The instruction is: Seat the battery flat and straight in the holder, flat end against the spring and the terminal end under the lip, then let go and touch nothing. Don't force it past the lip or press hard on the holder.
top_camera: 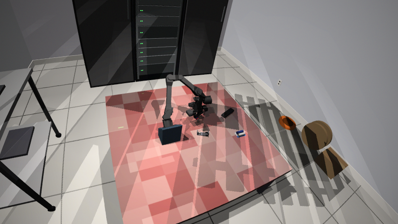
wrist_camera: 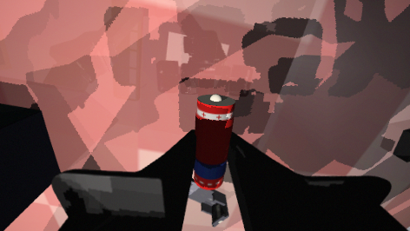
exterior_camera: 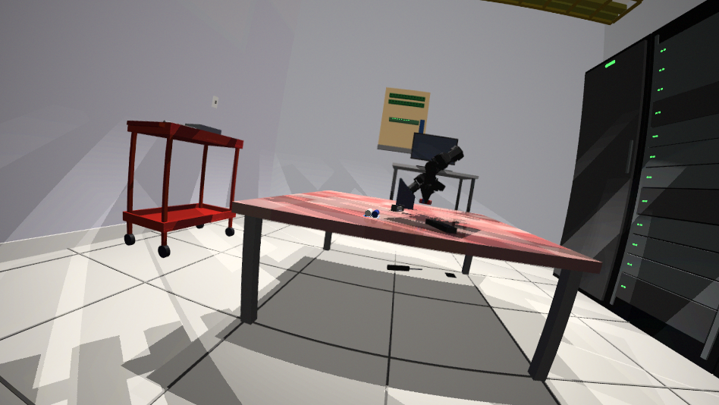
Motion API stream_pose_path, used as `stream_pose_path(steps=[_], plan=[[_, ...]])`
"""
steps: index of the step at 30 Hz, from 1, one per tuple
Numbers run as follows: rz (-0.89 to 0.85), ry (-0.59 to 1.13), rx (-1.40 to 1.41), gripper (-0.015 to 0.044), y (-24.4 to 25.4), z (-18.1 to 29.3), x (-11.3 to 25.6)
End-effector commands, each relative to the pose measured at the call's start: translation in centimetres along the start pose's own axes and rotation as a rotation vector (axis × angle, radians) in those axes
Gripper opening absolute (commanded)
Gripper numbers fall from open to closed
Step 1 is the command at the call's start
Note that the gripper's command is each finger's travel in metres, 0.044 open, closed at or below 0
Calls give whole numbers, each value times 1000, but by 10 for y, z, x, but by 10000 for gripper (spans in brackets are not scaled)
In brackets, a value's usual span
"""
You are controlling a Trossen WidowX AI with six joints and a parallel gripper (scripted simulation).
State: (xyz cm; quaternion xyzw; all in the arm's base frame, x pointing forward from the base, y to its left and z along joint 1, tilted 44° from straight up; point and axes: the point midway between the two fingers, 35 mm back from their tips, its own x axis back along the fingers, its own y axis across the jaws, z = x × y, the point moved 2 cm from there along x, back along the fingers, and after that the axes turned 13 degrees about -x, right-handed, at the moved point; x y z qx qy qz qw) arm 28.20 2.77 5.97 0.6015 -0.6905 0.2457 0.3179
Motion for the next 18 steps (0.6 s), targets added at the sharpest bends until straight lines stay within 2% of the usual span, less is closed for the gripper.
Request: stream_pose_path(steps=[1, 18], plan=[[2, 9, -257, 79, -7, 17, 3], [9, 18, -1319, 79, -25, 85, 11]])
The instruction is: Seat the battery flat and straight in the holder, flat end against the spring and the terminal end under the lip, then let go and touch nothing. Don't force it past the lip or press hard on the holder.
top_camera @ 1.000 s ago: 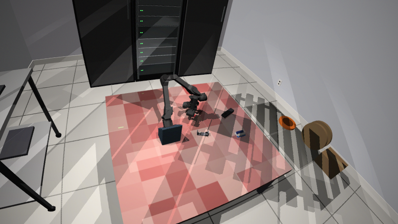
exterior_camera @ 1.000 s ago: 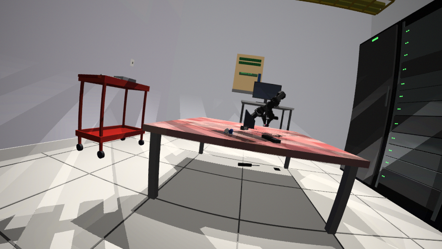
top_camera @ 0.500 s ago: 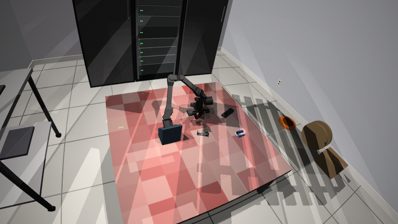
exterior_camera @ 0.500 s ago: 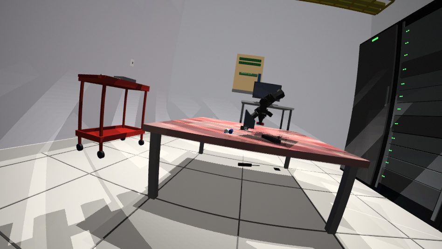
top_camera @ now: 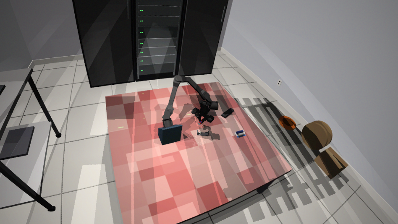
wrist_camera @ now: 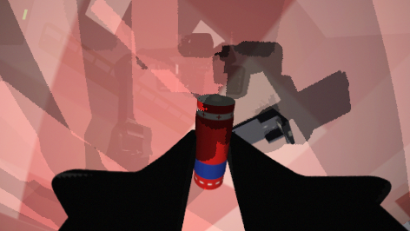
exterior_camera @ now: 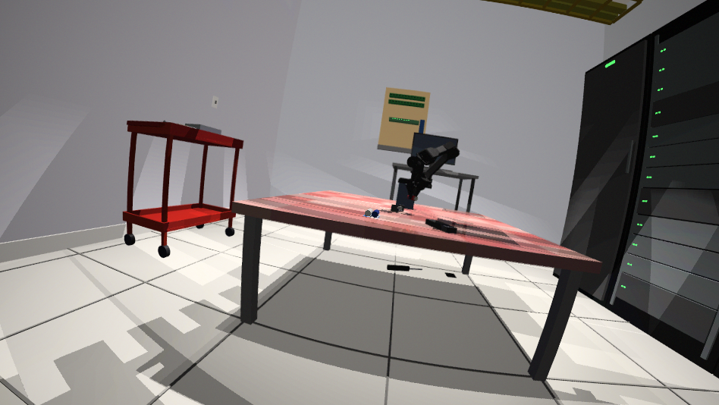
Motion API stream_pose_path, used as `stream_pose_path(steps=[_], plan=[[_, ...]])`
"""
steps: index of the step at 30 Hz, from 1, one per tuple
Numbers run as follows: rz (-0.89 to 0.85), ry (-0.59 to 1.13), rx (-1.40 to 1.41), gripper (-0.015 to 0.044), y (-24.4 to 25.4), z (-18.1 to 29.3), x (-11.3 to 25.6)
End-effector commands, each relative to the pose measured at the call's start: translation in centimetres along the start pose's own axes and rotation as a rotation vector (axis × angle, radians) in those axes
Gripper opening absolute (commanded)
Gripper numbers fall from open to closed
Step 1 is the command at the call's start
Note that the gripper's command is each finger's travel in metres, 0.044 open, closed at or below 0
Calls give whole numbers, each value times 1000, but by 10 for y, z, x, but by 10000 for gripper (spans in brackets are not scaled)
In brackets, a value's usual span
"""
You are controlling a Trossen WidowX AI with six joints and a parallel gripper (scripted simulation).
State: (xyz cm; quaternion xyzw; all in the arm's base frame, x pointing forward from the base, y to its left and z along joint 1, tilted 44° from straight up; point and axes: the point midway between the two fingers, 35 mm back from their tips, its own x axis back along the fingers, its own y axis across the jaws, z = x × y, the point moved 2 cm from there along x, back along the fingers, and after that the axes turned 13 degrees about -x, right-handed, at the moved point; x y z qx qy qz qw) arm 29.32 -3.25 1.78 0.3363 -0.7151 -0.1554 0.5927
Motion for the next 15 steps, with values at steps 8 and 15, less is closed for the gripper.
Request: stream_pose_path(steps=[8, 15], plan=[[5, 7, -663, 79, -44, 16, 4], [5, 12, -1023, 79, -66, 27, 5]])
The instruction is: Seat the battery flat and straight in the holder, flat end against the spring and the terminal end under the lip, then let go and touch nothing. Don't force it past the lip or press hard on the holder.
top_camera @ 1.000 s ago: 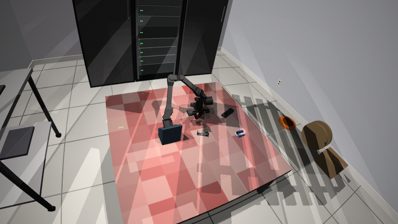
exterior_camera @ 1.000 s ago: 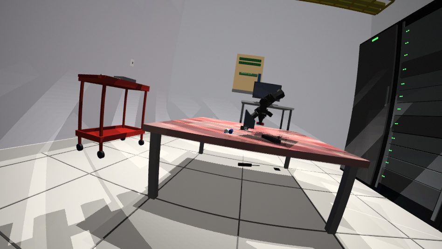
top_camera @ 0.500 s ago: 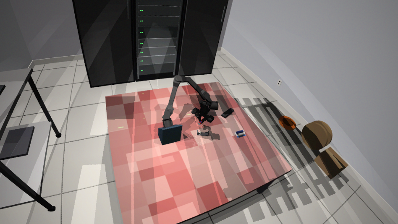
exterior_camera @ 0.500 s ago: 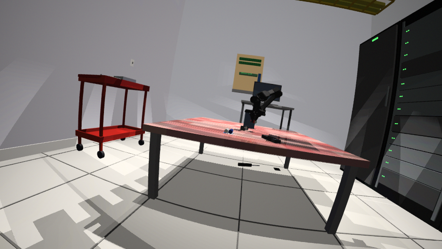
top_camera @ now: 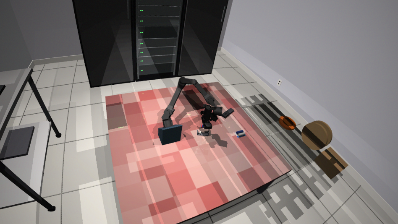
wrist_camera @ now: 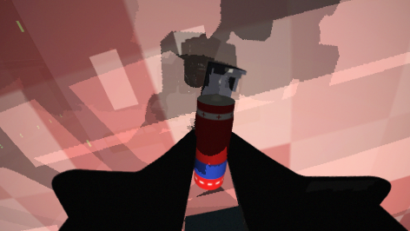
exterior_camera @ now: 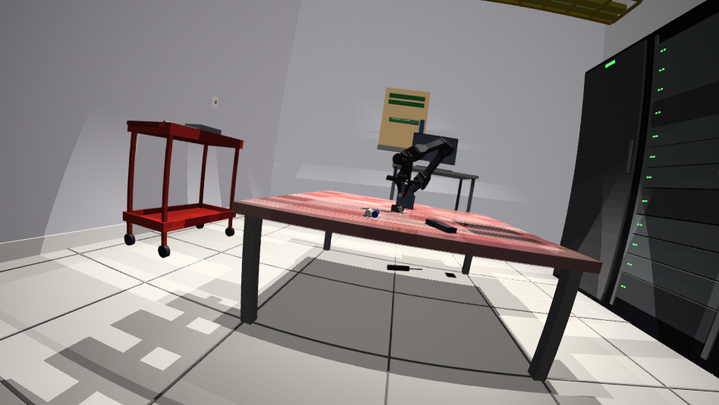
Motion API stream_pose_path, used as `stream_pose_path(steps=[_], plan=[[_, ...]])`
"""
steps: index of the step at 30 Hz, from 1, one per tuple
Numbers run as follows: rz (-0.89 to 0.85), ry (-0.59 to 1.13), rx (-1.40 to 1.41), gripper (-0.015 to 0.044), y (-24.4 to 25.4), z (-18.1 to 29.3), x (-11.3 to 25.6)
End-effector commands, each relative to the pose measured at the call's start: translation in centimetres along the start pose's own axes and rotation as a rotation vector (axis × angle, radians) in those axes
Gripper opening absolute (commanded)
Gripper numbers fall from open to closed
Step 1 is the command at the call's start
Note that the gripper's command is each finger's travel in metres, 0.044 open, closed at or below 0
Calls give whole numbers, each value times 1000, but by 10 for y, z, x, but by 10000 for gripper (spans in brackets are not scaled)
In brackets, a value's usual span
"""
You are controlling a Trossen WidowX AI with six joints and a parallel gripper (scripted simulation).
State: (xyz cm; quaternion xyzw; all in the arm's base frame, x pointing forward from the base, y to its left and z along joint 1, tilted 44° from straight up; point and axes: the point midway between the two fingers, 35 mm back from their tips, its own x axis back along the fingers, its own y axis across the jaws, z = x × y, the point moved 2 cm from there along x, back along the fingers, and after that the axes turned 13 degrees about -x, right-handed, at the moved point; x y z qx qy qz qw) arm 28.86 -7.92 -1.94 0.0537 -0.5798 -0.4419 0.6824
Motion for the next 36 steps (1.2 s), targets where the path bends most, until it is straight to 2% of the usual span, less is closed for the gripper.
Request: stream_pose_path(steps=[1, 10, 36], plan=[[4, 3, -157, 79, -11, -5, 1], [-2, -6, -148, 79, -10, -5, -1], [-20, -258, -153, 79, -8, -5, -40]])
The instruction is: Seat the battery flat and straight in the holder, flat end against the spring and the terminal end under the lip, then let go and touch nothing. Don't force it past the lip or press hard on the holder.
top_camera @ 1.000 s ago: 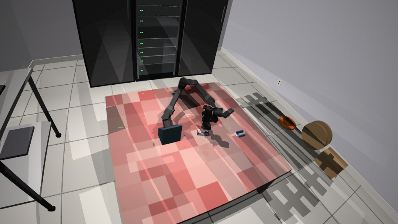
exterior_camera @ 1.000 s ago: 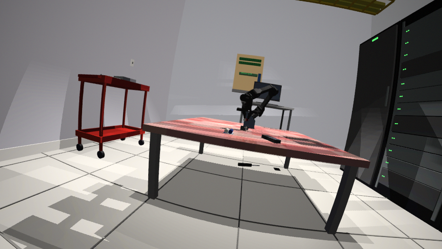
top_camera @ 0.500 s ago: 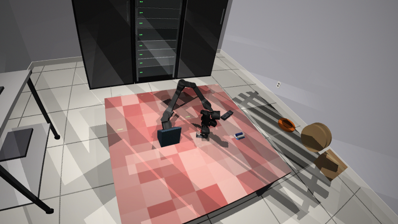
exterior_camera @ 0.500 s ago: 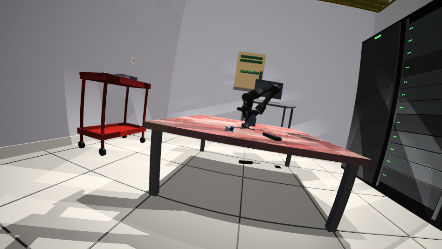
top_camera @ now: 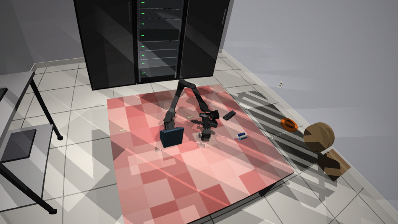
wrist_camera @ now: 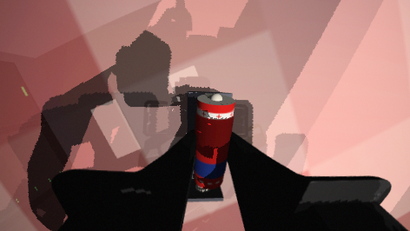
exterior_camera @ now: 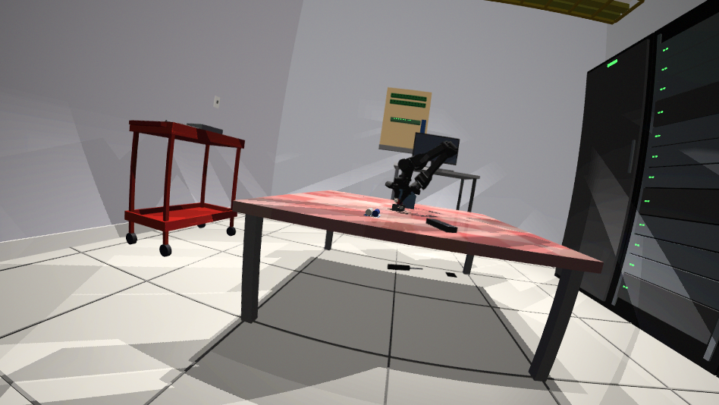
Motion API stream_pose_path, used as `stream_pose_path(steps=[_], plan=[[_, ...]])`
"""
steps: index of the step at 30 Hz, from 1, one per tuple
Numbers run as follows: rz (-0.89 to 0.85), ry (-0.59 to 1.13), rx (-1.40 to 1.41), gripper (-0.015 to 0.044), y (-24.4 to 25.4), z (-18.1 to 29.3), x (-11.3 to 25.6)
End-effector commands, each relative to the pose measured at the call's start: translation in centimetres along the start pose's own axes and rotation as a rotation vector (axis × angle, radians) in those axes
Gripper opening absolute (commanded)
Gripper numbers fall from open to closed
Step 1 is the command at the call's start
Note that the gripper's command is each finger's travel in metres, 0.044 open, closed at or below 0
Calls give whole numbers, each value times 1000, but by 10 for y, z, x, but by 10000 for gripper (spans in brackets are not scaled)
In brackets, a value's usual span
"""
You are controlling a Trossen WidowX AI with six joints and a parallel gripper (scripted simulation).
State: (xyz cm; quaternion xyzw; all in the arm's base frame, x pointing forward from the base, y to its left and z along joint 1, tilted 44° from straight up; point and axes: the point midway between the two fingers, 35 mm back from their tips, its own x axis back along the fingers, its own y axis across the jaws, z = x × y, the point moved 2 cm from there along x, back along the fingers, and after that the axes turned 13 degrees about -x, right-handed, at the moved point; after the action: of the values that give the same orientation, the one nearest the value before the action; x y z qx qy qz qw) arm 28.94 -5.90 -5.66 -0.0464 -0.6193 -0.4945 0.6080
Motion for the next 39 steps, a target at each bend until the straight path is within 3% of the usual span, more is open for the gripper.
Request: stream_pose_path(steps=[1, 39], plan=[[-5, -23, 2, 79, 2, -1, 0], [-39, -239, -12, 79, -2, 15, -15]])
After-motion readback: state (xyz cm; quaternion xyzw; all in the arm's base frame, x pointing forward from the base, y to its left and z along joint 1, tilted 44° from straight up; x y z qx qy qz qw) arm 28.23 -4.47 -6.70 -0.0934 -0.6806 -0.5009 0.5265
